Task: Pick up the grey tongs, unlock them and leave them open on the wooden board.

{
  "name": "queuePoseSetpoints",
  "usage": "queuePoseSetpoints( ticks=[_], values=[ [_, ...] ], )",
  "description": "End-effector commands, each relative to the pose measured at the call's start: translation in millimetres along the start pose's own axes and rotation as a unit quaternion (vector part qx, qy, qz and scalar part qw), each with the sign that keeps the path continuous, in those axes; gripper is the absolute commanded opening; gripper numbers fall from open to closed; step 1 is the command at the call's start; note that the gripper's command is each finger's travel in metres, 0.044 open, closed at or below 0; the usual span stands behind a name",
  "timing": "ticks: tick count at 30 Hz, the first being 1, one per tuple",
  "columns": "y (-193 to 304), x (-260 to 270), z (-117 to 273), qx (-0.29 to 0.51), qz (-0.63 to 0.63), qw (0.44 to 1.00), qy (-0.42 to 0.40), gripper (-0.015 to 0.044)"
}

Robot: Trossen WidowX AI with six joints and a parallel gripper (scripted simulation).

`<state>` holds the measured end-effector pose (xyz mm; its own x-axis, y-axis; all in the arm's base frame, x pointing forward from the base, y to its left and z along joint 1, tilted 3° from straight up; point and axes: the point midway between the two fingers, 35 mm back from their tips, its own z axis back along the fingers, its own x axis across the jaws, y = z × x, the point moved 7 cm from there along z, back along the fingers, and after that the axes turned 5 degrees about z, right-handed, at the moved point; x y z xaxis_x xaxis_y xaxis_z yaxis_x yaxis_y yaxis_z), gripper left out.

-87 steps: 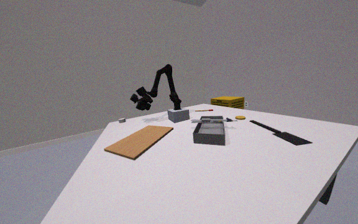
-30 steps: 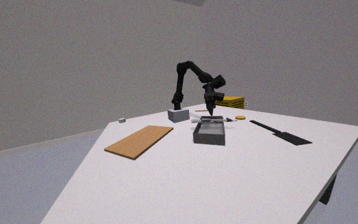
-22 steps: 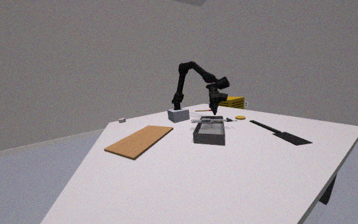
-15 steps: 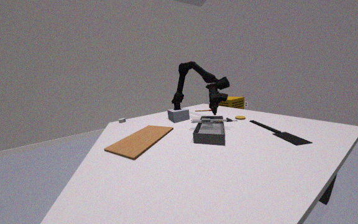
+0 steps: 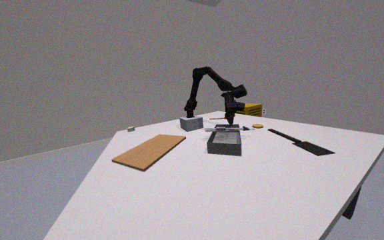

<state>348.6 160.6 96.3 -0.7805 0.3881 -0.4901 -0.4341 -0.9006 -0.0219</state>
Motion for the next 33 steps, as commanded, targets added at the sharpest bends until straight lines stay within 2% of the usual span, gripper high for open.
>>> queuePoseSetpoints(
  ticks=[1,33],
  values=[
    [0,1,-10,0.002,0.004,1.000,-0.003,0.0260],
    [2,2,-62,0.002,0.004,1.000,-0.002,0.0260]
  ],
)
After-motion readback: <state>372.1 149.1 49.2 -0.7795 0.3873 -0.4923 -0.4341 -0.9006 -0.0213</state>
